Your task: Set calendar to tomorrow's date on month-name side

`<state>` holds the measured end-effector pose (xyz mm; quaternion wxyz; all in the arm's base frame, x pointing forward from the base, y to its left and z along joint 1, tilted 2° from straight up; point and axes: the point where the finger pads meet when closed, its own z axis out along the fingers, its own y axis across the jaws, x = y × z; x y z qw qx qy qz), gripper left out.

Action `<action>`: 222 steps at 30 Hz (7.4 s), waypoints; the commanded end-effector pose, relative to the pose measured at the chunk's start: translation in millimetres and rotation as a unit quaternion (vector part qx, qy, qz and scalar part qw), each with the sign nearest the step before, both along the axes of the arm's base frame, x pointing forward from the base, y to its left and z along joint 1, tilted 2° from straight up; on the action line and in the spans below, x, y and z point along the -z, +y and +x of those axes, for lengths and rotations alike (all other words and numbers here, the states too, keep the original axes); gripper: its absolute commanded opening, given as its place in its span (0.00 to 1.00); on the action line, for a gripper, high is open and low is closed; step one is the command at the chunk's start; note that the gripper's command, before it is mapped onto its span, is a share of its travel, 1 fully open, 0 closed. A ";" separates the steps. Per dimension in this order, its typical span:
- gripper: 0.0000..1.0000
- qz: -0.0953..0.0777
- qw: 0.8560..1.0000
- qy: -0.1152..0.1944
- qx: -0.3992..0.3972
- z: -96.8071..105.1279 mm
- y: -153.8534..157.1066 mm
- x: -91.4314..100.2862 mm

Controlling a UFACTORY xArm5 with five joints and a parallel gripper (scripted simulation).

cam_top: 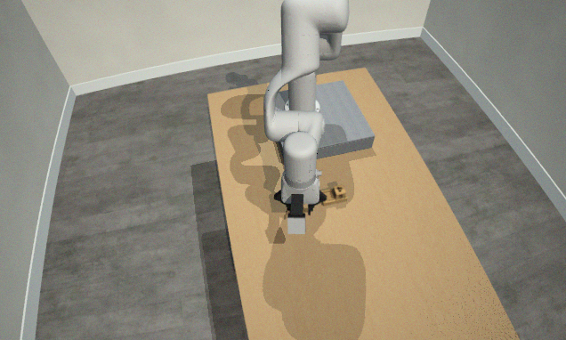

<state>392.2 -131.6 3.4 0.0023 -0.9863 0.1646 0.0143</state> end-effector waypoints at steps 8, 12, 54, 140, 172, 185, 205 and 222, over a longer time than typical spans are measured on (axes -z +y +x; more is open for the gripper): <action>0.49 0.000 1.000 -0.001 0.000 2.1 0.2 -32.0; 0.49 0.000 1.000 -0.001 0.000 2.2 0.3 -36.5; 0.49 -0.073 0.974 -0.212 0.000 -6.8 -1.0 -34.7; 0.49 -0.151 0.886 -0.438 0.001 -14.9 0.9 -26.3; 0.49 -0.152 0.886 -0.438 0.003 -16.4 0.0 17.6; 0.49 -0.152 0.886 -0.438 0.002 -16.7 0.5 36.6; 0.49 -0.152 0.886 -0.438 0.002 -16.9 0.5 40.9; 0.49 -0.152 0.886 -0.438 0.002 -16.9 0.5 40.9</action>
